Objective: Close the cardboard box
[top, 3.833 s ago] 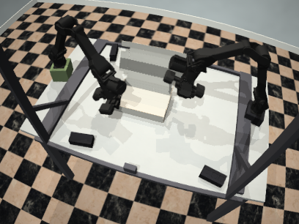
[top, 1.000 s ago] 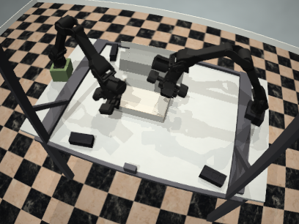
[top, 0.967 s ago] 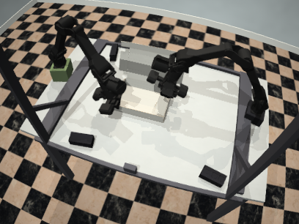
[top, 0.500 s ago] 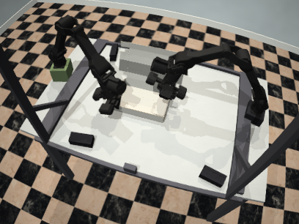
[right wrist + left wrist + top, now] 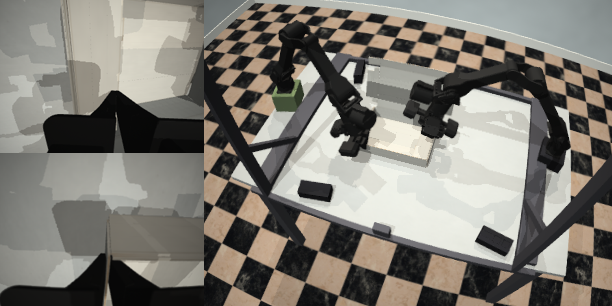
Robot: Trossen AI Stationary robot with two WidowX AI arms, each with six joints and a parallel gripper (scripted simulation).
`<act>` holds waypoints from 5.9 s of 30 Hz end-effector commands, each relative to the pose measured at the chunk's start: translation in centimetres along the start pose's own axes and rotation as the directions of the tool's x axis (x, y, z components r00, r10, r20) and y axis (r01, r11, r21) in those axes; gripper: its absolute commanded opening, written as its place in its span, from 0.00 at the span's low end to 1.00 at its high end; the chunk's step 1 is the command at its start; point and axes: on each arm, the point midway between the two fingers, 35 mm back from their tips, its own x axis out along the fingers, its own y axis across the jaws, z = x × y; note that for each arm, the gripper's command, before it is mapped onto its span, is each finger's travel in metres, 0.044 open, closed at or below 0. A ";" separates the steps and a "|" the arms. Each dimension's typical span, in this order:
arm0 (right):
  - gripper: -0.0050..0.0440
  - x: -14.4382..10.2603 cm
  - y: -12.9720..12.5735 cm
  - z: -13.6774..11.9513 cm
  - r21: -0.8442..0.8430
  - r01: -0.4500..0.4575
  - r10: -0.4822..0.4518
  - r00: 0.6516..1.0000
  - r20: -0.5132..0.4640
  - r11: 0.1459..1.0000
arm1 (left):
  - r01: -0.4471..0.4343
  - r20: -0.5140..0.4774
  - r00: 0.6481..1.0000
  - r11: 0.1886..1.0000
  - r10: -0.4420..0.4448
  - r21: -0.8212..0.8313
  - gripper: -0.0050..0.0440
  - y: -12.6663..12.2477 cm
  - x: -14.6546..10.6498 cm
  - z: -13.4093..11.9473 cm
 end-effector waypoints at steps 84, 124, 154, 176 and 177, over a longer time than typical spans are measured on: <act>0.10 1.1 -1.9 0.6 -0.005 -0.247 0.247 0.969 -0.001 0.969 | -0.015 -0.029 0.999 1.000 0.015 0.000 0.11 0.3 -0.9 -0.8; 0.10 2.4 0.2 0.7 -0.004 -0.235 0.235 0.972 0.001 0.972 | -0.015 -0.028 1.000 1.000 0.015 0.000 0.11 0.3 -0.9 -0.8; 0.10 -5.4 -1.0 0.9 -0.006 -0.231 0.231 0.973 0.006 0.973 | -0.013 -0.036 0.999 1.000 0.013 0.002 0.11 0.2 -0.9 -1.0; 0.65 -5.6 1.1 0.8 -0.007 -0.231 0.231 0.973 0.005 0.973 | -0.015 -0.035 0.999 1.000 0.015 0.002 0.11 0.3 -0.9 -1.0; 0.70 -5.6 1.1 0.8 -0.007 -0.231 0.231 0.973 0.005 0.973 | -0.015 -0.035 0.999 1.000 0.015 0.002 0.11 0.3 -0.9 -1.0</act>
